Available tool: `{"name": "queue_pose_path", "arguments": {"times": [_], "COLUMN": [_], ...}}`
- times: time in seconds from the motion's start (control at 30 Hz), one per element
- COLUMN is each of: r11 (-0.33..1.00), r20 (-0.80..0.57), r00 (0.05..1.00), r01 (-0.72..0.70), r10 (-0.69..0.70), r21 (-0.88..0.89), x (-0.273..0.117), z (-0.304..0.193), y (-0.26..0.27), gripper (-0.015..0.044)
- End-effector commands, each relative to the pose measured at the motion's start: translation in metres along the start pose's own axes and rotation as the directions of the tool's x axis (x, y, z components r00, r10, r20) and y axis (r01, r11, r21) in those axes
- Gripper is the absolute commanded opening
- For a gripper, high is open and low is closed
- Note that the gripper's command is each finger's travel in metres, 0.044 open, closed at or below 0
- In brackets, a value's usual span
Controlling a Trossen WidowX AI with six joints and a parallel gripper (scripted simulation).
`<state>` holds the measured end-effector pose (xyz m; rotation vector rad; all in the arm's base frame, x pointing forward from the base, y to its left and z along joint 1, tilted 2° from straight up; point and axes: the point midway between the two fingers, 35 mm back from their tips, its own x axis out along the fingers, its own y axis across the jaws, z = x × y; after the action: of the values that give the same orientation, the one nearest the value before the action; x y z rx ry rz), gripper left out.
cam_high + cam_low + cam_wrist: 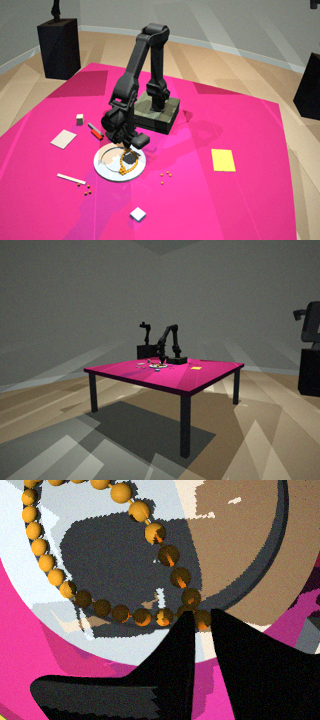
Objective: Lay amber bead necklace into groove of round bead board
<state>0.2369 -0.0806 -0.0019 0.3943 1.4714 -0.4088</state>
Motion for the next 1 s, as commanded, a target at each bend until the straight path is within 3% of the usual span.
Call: {"name": "queue_pose_path", "arguments": {"times": [0.0, 0.1, 0.67, 0.97], "r11": [1.0, 1.0, 1.0, 1.0], "r20": [-0.001, -0.001, -0.003, -0.001], "r00": [1.0, 1.0, 1.0, 1.0], "r01": [-0.003, -0.003, 0.0, -0.003], "r10": [0.003, 0.003, 0.0, 0.003], "r21": [-0.006, -0.006, -0.001, -0.006], "x": [0.0047, 0.0072, 0.0022, -0.001], "z": [-0.001, -0.0011, -0.0011, -0.0011], "y": [-0.0001, -0.0001, -0.0005, -0.0006], "gripper": [0.0, 0.0, 0.044, 0.044]}}
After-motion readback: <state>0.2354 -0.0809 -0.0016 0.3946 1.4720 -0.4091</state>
